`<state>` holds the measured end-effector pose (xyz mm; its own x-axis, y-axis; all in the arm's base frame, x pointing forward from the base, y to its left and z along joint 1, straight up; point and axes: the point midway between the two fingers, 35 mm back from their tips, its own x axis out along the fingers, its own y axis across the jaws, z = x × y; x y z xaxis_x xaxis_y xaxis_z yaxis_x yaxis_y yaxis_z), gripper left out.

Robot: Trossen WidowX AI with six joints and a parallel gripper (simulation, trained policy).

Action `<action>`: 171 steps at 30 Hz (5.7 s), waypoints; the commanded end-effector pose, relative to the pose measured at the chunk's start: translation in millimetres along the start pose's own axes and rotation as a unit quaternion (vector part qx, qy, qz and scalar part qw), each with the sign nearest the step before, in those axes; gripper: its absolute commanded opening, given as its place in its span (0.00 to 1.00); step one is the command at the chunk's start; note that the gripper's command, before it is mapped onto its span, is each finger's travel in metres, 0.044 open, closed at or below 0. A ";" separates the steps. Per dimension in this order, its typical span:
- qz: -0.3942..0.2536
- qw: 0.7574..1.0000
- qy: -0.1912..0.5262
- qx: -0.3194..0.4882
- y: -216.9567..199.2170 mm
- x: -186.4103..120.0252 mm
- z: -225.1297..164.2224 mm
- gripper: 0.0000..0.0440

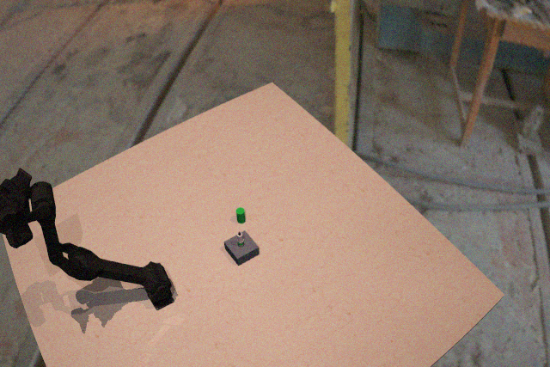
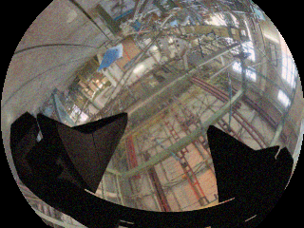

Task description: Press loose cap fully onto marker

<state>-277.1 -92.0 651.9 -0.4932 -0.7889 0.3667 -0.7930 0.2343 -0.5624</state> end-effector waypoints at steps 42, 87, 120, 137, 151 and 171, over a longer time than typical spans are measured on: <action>-0.241 0.962 0.006 -0.132 -133.1 -4.8 30.1 0.66; -0.489 0.850 -0.014 -0.196 -256.6 -89.6 89.1 0.69; -0.631 0.742 -0.032 -0.224 -307.6 -186.8 127.1 0.71; -0.691 0.682 -0.040 -0.235 -321.1 -242.9 143.2 0.72; -0.734 0.632 -0.048 -0.243 -326.8 -291.9 155.3 0.72; -0.786 0.558 -0.061 -0.257 -325.3 -362.0 171.9 0.73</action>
<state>212.4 10.3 581.7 0.9549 -0.2911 0.0593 -0.2536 -0.6951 0.6726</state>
